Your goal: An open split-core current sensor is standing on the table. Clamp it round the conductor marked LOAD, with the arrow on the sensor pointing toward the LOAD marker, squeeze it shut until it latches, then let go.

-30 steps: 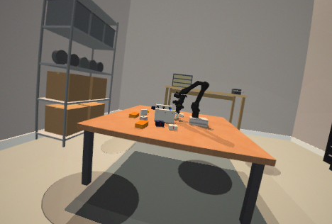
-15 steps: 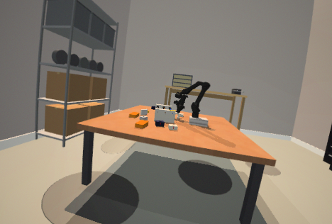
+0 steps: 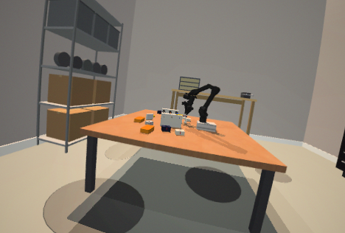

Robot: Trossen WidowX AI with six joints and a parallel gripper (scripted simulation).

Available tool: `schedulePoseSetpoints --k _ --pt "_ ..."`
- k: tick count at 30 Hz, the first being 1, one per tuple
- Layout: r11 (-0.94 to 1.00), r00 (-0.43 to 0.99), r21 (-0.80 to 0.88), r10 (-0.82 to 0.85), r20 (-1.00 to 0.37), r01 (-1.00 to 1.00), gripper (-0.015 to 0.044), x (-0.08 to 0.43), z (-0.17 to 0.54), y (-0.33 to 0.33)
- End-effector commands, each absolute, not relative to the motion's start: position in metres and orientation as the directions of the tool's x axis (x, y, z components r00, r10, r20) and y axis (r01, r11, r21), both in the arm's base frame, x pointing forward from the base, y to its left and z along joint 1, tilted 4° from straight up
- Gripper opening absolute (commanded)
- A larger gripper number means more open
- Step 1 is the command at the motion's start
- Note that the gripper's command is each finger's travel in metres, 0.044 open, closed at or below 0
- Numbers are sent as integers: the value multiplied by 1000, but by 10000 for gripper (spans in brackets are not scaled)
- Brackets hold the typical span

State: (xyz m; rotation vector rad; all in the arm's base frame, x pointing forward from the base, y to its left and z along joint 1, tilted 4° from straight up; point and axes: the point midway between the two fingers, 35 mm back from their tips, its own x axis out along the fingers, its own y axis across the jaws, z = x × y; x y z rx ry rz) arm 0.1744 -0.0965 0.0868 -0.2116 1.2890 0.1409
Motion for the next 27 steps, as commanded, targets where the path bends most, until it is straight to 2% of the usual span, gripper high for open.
schedulePoseSetpoints --k 1,4,10,14,18,20,24,27 --pt "971 279 -76 -10 -960 -227 326 168 105 -94" --pt "982 270 -60 -10 -963 -177 320 169 105 -94" --pt "955 193 42 -17 -981 295 320 178 107 -93" --pt "804 140 61 -28 -990 592 320 185 108 -92" --pt "565 89 48 -44 -995 824 320 193 108 -90" --pt "424 64 35 -55 -996 905 320 197 109 -90" --pt "262 37 18 -68 -997 965 320 201 109 -88" --pt "229 34 17 -69 -997 973 320 202 109 -88"
